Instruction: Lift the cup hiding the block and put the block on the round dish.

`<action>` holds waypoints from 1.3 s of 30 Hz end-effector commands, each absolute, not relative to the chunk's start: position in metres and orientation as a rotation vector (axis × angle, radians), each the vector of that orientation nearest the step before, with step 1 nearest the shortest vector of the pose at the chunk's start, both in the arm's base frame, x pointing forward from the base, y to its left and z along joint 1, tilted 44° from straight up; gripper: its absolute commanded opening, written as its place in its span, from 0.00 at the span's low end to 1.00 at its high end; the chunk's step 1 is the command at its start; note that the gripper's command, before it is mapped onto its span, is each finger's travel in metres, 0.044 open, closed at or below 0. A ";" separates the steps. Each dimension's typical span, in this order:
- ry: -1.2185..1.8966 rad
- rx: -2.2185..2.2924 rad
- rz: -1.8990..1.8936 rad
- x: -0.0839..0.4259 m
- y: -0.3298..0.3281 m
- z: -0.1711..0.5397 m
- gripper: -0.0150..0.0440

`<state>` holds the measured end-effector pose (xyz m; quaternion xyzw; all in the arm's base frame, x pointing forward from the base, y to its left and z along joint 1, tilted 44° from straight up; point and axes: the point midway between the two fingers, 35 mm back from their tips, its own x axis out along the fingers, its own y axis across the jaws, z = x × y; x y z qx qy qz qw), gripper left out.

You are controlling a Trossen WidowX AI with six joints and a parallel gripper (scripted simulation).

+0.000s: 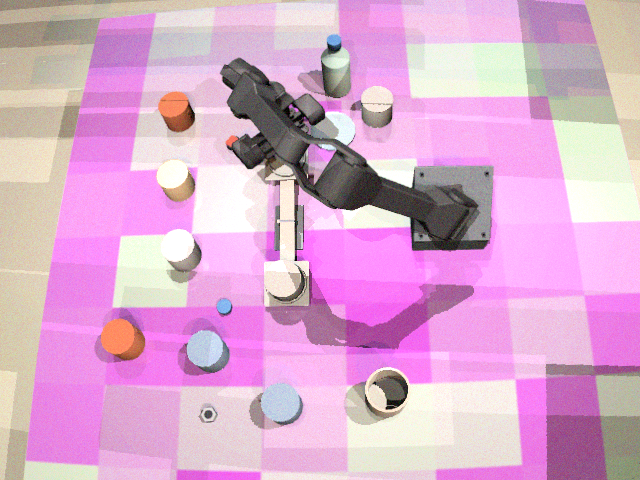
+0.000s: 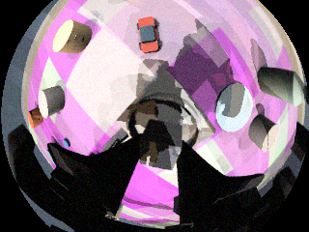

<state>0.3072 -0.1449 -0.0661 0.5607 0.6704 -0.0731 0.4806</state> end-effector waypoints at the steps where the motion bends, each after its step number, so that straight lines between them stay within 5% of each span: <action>1: 1.618 1.353 -0.178 0.307 -0.166 -0.048 0.25; 14: 1.630 1.373 -0.193 0.298 -0.196 -0.014 0.25; 26: 1.630 1.369 -0.199 0.212 -0.201 -0.156 0.25; 39: 1.630 1.370 -0.198 0.209 -0.188 -0.176 0.25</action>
